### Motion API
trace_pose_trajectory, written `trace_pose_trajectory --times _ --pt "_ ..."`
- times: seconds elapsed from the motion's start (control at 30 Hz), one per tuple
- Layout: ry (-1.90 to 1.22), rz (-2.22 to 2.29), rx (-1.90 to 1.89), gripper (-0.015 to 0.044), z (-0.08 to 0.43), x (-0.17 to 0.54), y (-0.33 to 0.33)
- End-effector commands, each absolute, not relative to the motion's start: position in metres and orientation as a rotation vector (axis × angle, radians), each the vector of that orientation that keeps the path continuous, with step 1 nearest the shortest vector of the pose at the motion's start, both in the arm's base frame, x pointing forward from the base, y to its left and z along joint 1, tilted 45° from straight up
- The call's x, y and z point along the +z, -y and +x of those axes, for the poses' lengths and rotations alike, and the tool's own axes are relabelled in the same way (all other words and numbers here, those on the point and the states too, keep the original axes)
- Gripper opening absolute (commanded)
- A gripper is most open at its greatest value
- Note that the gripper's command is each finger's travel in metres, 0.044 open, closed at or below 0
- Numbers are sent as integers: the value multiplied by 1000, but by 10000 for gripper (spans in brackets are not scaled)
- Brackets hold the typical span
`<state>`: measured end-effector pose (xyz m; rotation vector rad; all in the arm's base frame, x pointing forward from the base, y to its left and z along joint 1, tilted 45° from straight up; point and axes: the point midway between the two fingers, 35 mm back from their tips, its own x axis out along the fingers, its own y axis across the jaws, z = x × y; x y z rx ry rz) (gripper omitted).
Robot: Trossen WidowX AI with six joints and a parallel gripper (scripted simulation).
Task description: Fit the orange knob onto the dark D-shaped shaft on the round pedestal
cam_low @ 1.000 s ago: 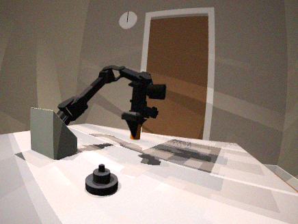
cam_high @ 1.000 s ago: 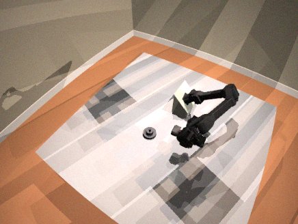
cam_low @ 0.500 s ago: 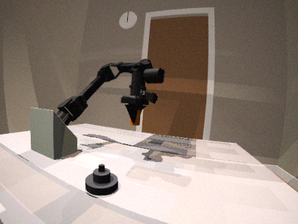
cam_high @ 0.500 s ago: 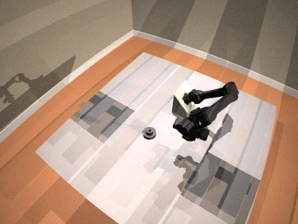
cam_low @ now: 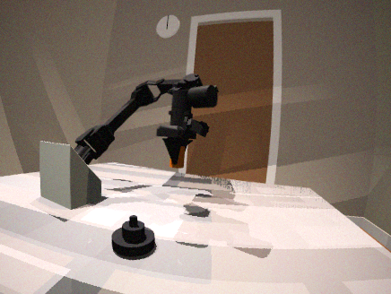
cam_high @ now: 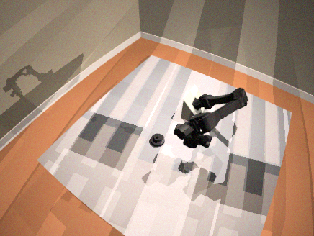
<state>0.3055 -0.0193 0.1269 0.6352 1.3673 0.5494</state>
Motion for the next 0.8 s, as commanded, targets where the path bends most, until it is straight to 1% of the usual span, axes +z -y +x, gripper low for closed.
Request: trace_pose_trajectory --times 0.0,0.77 --pt "-1366 627 544 0 309 115 30" --pt "-1368 622 538 0 315 54 75"
